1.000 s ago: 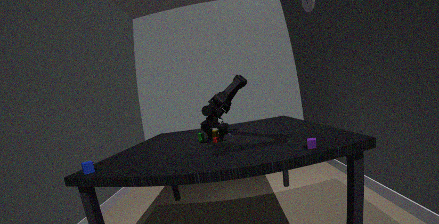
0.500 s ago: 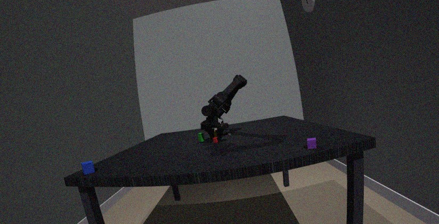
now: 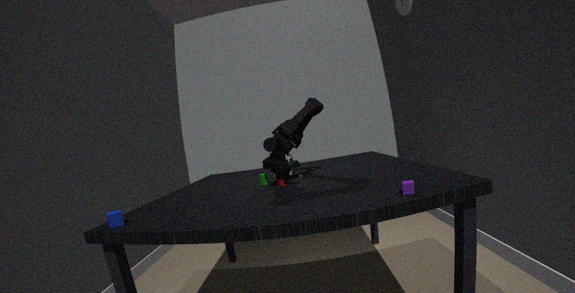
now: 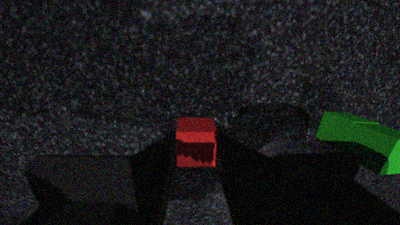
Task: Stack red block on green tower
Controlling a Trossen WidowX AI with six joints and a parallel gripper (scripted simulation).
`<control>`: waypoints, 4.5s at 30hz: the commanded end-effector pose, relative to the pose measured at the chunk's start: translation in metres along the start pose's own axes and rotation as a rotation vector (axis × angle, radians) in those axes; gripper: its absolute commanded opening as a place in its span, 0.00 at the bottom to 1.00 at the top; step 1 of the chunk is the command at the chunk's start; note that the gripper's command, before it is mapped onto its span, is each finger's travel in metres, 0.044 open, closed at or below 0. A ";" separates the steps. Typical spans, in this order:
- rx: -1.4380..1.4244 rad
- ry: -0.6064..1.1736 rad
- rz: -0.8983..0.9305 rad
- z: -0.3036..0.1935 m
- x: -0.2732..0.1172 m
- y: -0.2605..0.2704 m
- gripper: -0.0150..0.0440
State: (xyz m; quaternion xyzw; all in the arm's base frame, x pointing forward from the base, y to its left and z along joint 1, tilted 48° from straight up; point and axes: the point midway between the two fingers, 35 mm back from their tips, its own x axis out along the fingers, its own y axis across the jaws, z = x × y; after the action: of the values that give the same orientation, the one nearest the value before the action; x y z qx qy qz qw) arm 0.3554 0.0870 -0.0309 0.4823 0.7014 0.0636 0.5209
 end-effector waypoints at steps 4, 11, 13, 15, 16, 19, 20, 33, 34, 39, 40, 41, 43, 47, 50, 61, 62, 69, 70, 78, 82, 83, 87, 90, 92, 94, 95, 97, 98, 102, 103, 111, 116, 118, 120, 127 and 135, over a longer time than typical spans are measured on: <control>-0.004 -0.002 0.002 0.001 -0.026 0.001 0.25; -0.004 -0.003 0.000 0.001 -0.066 0.001 0.25; -0.004 -0.004 0.000 0.001 -0.078 0.001 0.25; -0.004 -0.004 -0.001 0.001 -0.089 0.000 0.25; -0.004 -0.004 -0.001 0.001 -0.095 0.000 0.25; -0.004 -0.004 -0.001 0.001 -0.111 0.000 0.25; -0.004 -0.004 -0.001 0.001 -0.114 0.000 0.25; -0.001 -0.013 -0.009 0.011 -0.118 -0.047 0.25; -0.001 -0.013 -0.010 0.012 -0.118 -0.055 0.25; 0.000 -0.013 -0.012 0.013 -0.118 -0.096 0.25; 0.000 -0.012 -0.012 0.012 -0.118 -0.104 0.25; 0.000 -0.012 -0.011 0.012 -0.118 -0.112 0.25; -0.001 -0.009 -0.010 0.010 -0.117 -0.127 0.25; -0.002 -0.007 -0.008 0.008 -0.116 -0.138 0.25; -0.002 -0.007 -0.008 0.008 -0.112 -0.137 0.25; -0.002 -0.006 -0.006 0.007 -0.077 -0.137 0.25; -0.002 -0.006 -0.006 0.007 -0.073 -0.137 0.25; -0.002 -0.005 -0.005 0.006 -0.051 -0.136 0.25; -0.002 -0.005 -0.005 0.006 -0.051 -0.136 0.25; -0.002 -0.005 -0.005 0.006 -0.051 -0.136 0.25; -0.002 -0.005 -0.005 0.006 -0.051 -0.136 0.25; -0.002 -0.005 -0.005 0.006 -0.051 -0.136 0.25; -0.002 -0.005 -0.005 0.006 -0.051 -0.136 0.25; -0.002 -0.005 -0.005 0.006 -0.050 -0.136 0.25; -0.002 -0.005 -0.005 0.006 -0.050 -0.136 0.25; -0.002 -0.005 -0.005 0.006 -0.050 -0.136 0.25; -0.002 -0.005 -0.005 0.006 -0.050 -0.136 0.25; -0.002 -0.005 -0.005 0.006 -0.050 -0.136 0.25; -0.002 -0.005 -0.005 0.006 -0.049 -0.136 0.25; -0.002 -0.005 -0.005 0.006 -0.049 -0.136 0.25; -0.002 -0.005 -0.005 0.006 -0.049 -0.136 0.25; -0.004 -0.007 -0.007 0.006 -0.051 -0.136 0.39; -0.004 -0.007 -0.007 0.006 -0.051 -0.136 0.61; -0.004 -0.007 -0.007 0.006 -0.051 -0.136 0.70; -0.004 -0.007 -0.007 0.006 -0.051 -0.136 0.79; -0.004 -0.007 -0.007 0.006 -0.051 -0.136 1.00; -0.004 -0.007 -0.007 0.006 -0.051 -0.136 1.00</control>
State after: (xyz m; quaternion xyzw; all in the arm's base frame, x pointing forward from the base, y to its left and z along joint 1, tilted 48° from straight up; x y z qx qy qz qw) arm 0.2770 -0.0257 -0.0795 0.4794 0.7012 0.0613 0.5241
